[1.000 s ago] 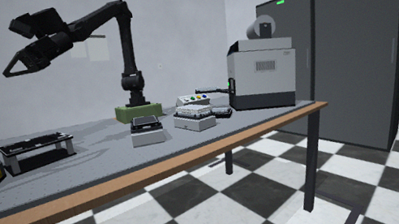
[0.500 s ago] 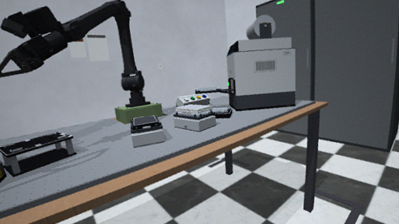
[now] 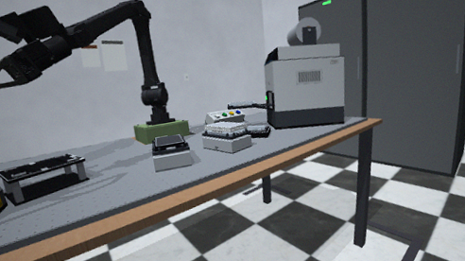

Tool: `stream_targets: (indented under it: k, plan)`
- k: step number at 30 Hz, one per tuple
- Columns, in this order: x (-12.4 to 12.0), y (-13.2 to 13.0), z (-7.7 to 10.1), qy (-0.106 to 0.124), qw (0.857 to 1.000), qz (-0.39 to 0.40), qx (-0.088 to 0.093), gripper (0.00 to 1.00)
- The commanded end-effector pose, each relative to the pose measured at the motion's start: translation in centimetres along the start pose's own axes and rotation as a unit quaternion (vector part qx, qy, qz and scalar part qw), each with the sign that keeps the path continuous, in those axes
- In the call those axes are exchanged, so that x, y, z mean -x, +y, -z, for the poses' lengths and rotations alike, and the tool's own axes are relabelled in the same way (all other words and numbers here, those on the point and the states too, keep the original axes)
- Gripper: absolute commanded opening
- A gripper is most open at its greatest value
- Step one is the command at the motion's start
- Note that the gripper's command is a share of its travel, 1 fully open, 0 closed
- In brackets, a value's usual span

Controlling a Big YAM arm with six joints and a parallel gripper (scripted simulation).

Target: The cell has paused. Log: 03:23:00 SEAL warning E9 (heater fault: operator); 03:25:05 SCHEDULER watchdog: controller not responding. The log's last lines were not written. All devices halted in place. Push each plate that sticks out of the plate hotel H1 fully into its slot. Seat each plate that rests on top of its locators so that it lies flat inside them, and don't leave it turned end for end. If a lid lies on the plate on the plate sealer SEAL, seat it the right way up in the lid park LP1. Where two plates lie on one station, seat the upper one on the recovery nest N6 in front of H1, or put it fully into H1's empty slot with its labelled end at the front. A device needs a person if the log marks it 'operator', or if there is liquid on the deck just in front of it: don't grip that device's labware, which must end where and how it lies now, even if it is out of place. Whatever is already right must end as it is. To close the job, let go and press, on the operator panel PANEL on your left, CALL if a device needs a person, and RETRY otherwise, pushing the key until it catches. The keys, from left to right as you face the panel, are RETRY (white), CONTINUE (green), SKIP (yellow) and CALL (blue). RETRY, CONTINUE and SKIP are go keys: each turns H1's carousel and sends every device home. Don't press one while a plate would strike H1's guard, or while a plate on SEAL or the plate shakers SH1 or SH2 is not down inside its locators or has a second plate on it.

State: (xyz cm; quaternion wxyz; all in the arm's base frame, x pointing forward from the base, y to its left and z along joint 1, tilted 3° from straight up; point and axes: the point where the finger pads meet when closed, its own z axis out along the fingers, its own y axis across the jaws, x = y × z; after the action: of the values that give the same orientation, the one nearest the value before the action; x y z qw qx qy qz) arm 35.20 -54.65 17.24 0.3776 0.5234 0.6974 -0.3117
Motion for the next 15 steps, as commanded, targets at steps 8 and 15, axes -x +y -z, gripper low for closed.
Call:
stream_targets:
  k: [8, 15]
  plan:
    - [3.55, 0.0, -1.63, -0.017, 1.0, -0.005, -0.001, 0.0]
    - [3.07, 0.26, -0.84, -0.02, 1.0, -0.007, 0.003, 0.0]
